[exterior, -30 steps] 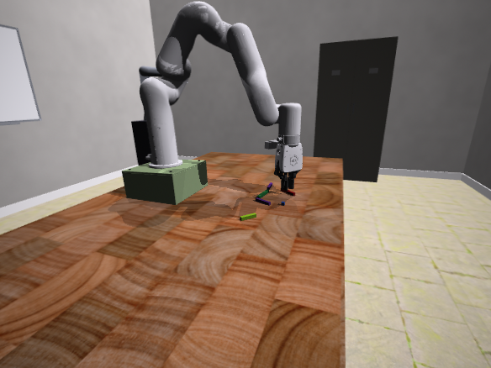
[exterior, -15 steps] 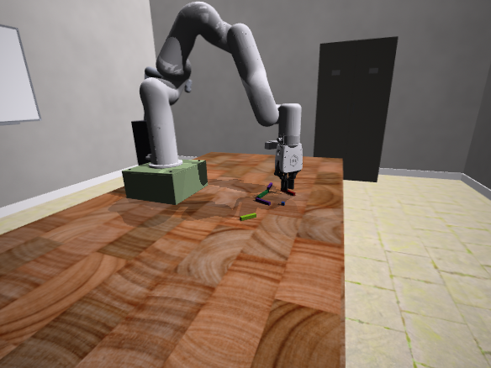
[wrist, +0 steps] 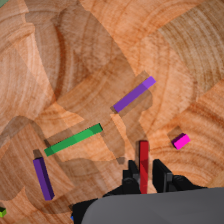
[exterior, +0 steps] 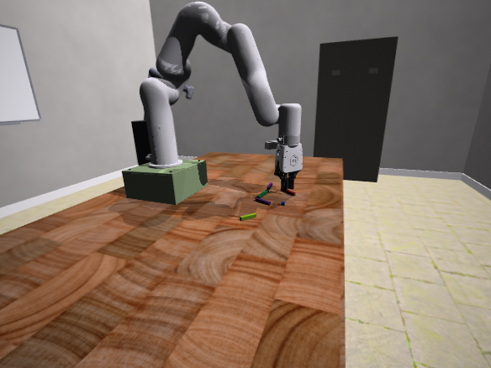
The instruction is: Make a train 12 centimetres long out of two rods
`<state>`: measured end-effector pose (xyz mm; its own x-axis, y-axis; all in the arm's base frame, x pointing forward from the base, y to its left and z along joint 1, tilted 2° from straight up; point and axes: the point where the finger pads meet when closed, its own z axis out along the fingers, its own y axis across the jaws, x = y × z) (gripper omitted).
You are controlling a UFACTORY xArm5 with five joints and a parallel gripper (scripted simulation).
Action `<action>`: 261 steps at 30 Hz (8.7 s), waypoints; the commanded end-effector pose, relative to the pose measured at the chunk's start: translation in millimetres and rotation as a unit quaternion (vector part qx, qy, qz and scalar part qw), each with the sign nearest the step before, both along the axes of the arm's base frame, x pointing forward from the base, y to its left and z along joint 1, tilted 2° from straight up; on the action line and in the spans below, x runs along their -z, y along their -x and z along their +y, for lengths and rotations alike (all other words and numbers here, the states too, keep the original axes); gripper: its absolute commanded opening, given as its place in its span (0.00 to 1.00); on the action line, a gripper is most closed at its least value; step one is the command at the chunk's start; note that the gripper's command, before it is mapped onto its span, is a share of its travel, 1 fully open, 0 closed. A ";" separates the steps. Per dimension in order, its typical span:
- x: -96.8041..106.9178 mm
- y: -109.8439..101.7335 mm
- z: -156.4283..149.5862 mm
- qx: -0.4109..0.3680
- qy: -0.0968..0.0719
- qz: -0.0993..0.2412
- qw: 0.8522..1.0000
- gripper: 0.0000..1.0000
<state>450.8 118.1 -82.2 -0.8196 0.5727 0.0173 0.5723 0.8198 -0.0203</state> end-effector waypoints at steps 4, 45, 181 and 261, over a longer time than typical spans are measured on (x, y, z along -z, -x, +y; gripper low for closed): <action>-1.2 -1.5 0.4 0.000 0.000 -0.002 1.000 0.24; -1.2 -1.5 0.4 0.000 0.000 -0.002 1.000 0.24; 5.0 -1.4 -0.4 0.000 0.000 -0.002 1.000 0.24; 12.9 -1.2 -0.5 0.000 0.000 -0.002 1.000 0.04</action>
<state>450.5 117.3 -96.3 -0.8196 0.5727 0.0172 0.5723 0.8198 -0.0202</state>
